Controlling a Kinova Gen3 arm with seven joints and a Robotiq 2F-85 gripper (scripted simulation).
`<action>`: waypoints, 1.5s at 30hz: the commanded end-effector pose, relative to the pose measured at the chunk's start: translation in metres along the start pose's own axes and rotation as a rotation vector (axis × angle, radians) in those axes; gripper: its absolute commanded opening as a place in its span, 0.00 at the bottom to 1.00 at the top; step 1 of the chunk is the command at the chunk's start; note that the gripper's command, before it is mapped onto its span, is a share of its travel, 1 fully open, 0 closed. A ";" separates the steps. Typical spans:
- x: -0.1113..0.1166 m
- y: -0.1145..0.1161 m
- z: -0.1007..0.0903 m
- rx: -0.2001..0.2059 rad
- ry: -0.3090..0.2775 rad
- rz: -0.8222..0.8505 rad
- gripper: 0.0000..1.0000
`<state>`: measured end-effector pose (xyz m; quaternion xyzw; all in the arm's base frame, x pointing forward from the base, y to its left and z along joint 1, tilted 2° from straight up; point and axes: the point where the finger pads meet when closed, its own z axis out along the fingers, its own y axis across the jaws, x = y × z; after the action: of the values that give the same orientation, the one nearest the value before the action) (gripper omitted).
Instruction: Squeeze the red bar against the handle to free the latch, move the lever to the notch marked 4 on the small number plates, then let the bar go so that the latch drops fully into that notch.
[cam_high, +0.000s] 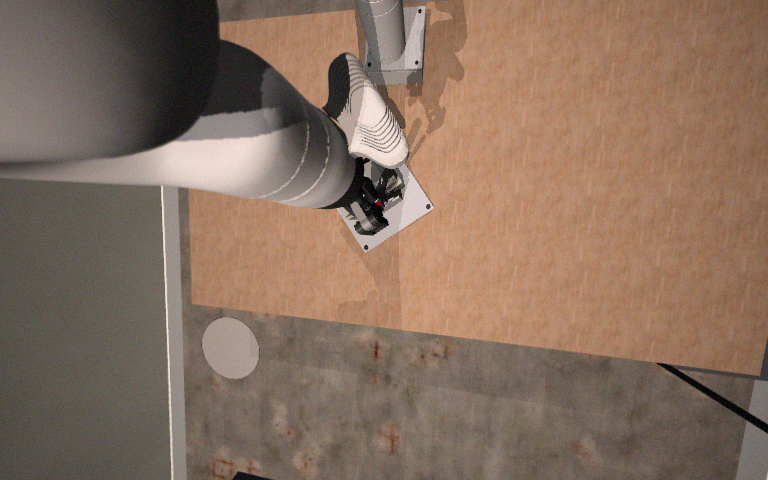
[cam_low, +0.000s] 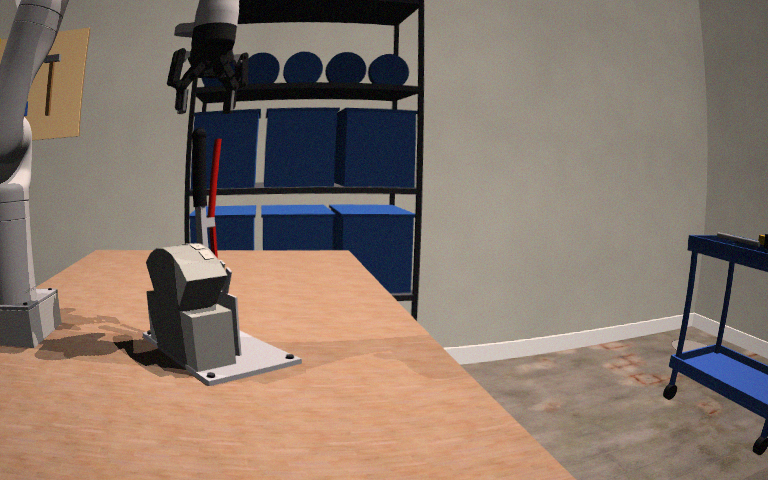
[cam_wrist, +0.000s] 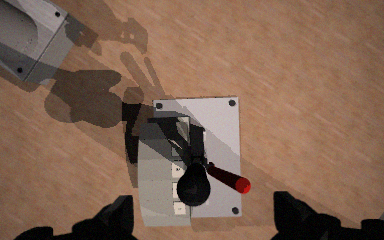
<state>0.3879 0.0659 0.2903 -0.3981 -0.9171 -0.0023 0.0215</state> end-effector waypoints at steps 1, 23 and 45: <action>0.000 0.000 -0.001 -0.002 -0.001 0.000 0.98; 0.000 0.000 0.016 -0.002 -0.001 0.000 0.98; 0.000 0.000 0.057 -0.002 -0.001 0.000 0.98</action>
<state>0.3875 0.0675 0.2380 -0.3979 -0.9172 -0.0047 0.0185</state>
